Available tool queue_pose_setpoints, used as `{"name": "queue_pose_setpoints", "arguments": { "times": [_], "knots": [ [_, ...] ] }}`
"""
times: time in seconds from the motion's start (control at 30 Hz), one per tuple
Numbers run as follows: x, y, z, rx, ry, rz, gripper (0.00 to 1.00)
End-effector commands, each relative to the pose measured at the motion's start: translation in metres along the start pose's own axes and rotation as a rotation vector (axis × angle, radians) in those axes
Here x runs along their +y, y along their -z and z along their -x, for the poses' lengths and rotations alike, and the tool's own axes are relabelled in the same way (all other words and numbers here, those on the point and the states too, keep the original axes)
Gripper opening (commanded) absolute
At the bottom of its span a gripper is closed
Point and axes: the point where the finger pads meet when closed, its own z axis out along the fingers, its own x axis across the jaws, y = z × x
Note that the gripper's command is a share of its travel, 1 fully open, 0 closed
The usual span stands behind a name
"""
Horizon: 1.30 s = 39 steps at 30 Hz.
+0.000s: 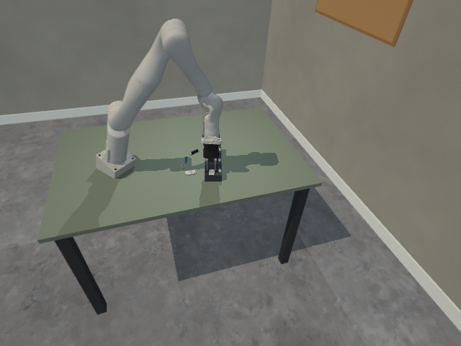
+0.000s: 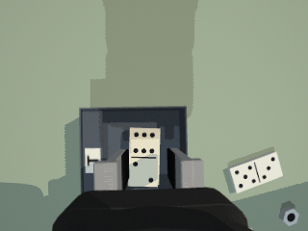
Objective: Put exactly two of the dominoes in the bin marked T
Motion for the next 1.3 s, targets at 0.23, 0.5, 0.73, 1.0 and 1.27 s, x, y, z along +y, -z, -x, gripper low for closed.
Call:
{"name": "queue_pose_setpoints", "arguments": {
  "times": [0.23, 0.5, 0.73, 1.0, 1.27],
  "knots": [
    [0.000, 0.020, 0.003, -0.009, -0.002, 0.002, 0.65],
    [0.000, 0.027, 0.003, -0.009, -0.002, 0.002, 0.65],
    [-0.001, 0.031, 0.003, -0.009, -0.002, 0.002, 1.00],
    [-0.001, 0.063, 0.003, -0.009, -0.002, 0.002, 1.00],
    [-0.001, 0.087, 0.003, -0.009, -0.002, 0.002, 1.00]
  ]
}}
